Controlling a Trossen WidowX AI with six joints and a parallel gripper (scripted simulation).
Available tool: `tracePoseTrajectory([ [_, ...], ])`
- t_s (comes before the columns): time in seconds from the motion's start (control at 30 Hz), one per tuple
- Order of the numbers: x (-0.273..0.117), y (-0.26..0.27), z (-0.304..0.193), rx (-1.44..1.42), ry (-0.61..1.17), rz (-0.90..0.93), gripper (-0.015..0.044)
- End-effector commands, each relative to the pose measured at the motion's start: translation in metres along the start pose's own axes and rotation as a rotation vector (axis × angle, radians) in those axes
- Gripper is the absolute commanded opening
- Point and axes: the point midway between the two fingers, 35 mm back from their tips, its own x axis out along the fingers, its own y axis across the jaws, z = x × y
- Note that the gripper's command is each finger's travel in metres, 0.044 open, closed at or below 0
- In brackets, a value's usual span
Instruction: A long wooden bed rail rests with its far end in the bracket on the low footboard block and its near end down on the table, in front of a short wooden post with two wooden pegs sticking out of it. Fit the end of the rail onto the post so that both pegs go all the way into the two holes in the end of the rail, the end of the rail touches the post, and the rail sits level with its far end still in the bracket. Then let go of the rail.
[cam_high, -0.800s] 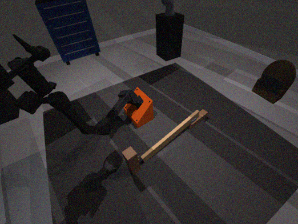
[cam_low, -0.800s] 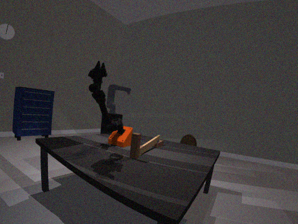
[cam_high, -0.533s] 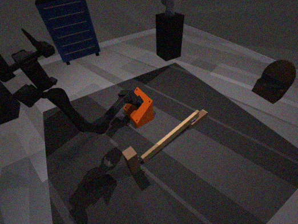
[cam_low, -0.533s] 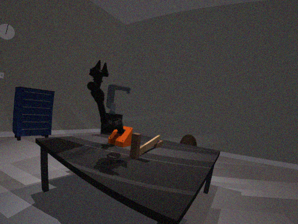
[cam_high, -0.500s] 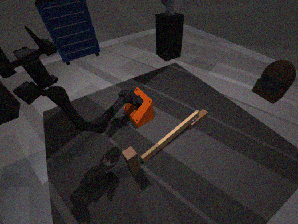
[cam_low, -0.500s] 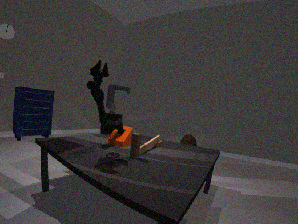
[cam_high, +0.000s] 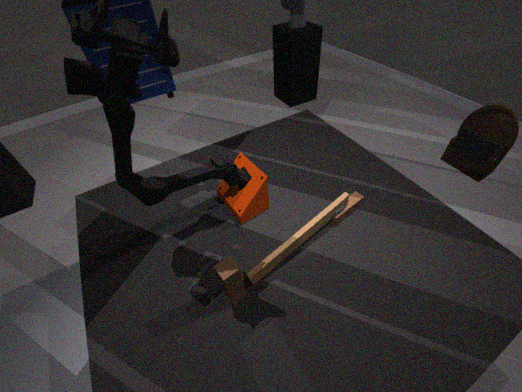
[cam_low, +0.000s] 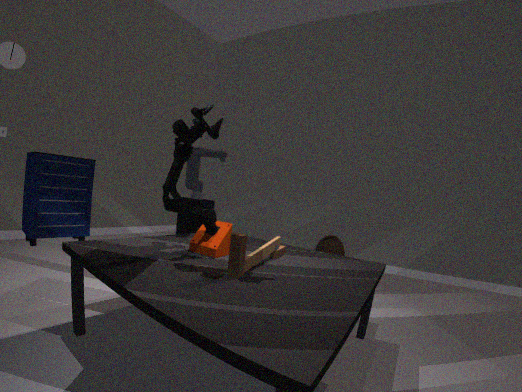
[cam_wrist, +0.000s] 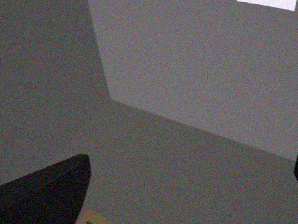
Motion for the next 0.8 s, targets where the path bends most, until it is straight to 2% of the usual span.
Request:
tracePoseTrajectory([
  [0.0,0.030,0.043,-0.027,-0.078,0.130,0.104,0.0440],
  [0.17,0.052,0.095,-0.064,-0.161,0.276,0.258,0.0440],
  [0.4,0.058,0.173,-0.140,-0.273,0.490,0.512,0.0440],
  [0.57,0.045,0.221,-0.202,-0.285,0.679,0.690,0.0440],
  [0.77,0.006,0.270,-0.276,-0.256,0.923,0.896,0.0440],
])
